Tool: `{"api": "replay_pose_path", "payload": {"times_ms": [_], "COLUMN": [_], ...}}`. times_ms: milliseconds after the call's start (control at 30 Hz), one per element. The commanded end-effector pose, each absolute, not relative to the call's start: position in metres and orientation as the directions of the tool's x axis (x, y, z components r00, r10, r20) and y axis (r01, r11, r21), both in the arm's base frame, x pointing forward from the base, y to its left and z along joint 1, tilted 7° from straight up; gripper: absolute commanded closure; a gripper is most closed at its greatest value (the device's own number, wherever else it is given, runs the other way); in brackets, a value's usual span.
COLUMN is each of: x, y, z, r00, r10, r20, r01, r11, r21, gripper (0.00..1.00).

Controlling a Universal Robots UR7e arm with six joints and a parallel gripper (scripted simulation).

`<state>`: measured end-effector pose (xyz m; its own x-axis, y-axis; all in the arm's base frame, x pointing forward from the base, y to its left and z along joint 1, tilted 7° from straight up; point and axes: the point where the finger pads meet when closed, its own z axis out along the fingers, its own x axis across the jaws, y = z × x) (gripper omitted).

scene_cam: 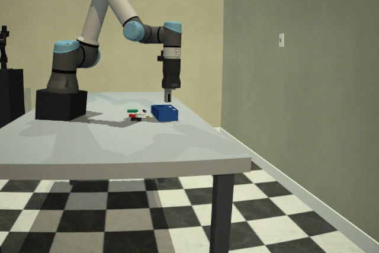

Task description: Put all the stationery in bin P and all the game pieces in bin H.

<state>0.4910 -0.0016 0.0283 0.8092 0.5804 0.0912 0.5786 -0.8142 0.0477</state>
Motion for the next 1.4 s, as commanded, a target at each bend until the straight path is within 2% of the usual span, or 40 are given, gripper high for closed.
{"api": "replay_pose_path", "payload": {"times_ms": [0,367,400,667,1367], "x": [0.4906,0.4906,0.4906,0.4906,0.4906], "y": [-0.0019,0.0002,0.0002,0.0002,0.0001], "z": [0.0287,0.0287,0.0287,0.0287,0.0287], "r00": [0.889,0.965,0.979,0.993,0.862], "r10": [0.446,0.238,0.169,-0.018,-0.498], "r20": [0.101,0.110,0.112,0.113,0.096], "r01": [0.445,0.238,0.169,-0.016,-0.492], "r11": [-0.895,-0.971,-0.986,-1.000,-0.867], "r21": [0.038,0.013,0.004,-0.019,-0.074], "gripper": [0.69,0.69,0.69,0.69,0.69]}}
